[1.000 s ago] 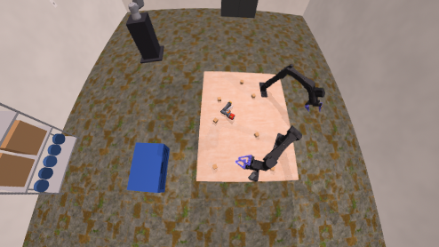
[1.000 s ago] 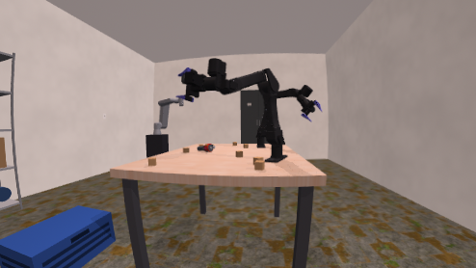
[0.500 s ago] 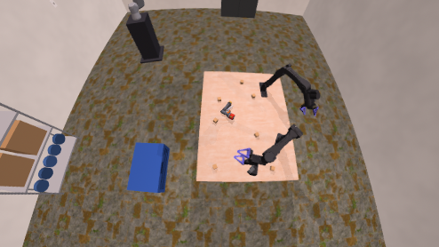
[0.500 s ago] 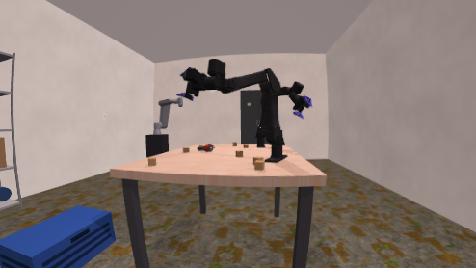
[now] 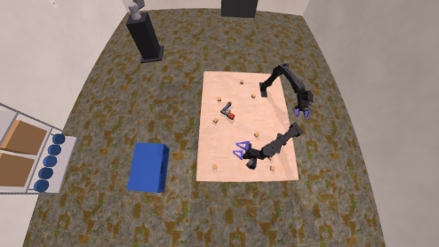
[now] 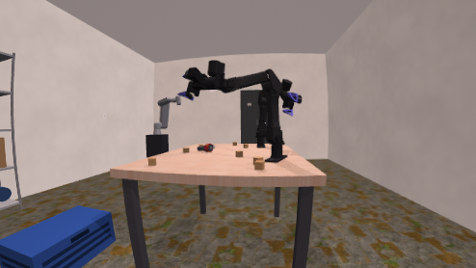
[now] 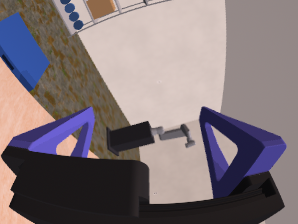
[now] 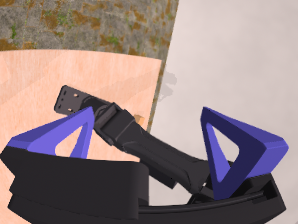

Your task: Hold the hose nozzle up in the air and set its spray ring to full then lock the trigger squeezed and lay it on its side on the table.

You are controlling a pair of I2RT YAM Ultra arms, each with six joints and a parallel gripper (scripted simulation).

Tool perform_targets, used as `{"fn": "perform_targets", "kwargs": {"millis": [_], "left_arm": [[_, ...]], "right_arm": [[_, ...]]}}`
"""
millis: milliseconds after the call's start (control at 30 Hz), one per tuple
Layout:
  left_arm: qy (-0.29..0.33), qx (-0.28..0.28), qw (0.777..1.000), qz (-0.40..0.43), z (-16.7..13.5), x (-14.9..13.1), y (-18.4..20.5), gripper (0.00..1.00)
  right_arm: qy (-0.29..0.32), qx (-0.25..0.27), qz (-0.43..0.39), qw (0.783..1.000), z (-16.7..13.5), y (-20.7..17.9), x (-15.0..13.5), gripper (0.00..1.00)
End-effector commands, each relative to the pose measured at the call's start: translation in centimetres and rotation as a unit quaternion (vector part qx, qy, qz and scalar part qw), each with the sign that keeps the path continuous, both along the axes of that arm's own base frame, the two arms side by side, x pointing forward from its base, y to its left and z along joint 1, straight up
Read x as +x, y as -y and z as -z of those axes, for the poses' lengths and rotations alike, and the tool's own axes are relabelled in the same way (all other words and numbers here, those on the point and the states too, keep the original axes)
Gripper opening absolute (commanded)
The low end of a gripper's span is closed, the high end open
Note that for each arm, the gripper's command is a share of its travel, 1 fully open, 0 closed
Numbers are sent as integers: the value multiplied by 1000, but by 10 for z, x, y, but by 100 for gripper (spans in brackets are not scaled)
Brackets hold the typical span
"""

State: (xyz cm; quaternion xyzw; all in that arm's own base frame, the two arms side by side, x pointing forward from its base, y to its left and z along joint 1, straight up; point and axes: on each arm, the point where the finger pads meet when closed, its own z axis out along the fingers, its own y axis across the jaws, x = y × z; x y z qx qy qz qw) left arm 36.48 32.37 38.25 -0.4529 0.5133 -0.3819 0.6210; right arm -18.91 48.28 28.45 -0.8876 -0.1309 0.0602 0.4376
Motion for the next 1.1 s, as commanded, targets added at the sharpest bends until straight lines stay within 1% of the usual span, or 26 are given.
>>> {"fn": "perform_targets", "kwargs": {"millis": [0,100,167,200,267,333,367,433,467,500,567,667,700,733,767,867,933,1000,1033,1067], "left_arm": [[15,58,998,-5,-35,2,17,100],[12,70,997,-4,-36,6,24,100],[-3,60,998,-3,-16,10,28,100],[-4,64,998,-3,-16,11,30,100],[1,81,997,-3,-26,13,35,100],[-9,79,997,-3,-15,16,40,100],[-3,93,996,-3,-26,17,43,100],[-3,93,996,-3,-26,17,43,100],[5,103,995,-6,-35,15,43,100],[6,110,994,-3,-39,18,47,100],[-12,100,995,0,-17,22,53,100],[0,129,992,-1,-37,24,61,100],[-1,134,991,-1,-38,25,64,100],[-10,128,992,0,-26,27,66,100],[-16,128,992,1,-21,28,68,100],[-6,154,988,-1,-38,30,76,100],[-21,150,989,2,-21,33,81,100],[-21,150,989,2,-21,33,81,100],[-6,166,986,-2,-42,31,81,100],[-5,172,985,0,-44,33,85,100]], "right_arm": [[-37,21,38,998,-20,-4,24,100],[-54,28,68,996,-26,-9,46,100],[-65,31,88,994,-28,-11,60,100],[-70,32,97,992,-29,-12,67,100],[-81,35,117,989,-31,-14,81,100],[-91,38,136,986,-33,-15,95,100],[-96,40,146,984,-34,-16,103,100],[-96,40,146,984,-34,-16,103,100],[-102,49,148,983,-43,-17,104,100],[-102,38,162,981,-31,-16,115,100],[-114,46,184,975,-37,-17,132,100],[-131,57,212,967,-44,-17,153,100],[-136,59,221,964,-45,-16,160,100],[-141,61,230,961,-46,-16,167,100],[-147,64,239,958,-46,-15,174,100],[-162,71,267,947,-49,-13,196,100],[-172,77,285,940,-52,-10,210,100],[-172,77,285,940,-52,-10,210,100],[-177,87,286,938,-61,-11,212,100],[-178,77,300,934,-48,-8,222,100]]}}
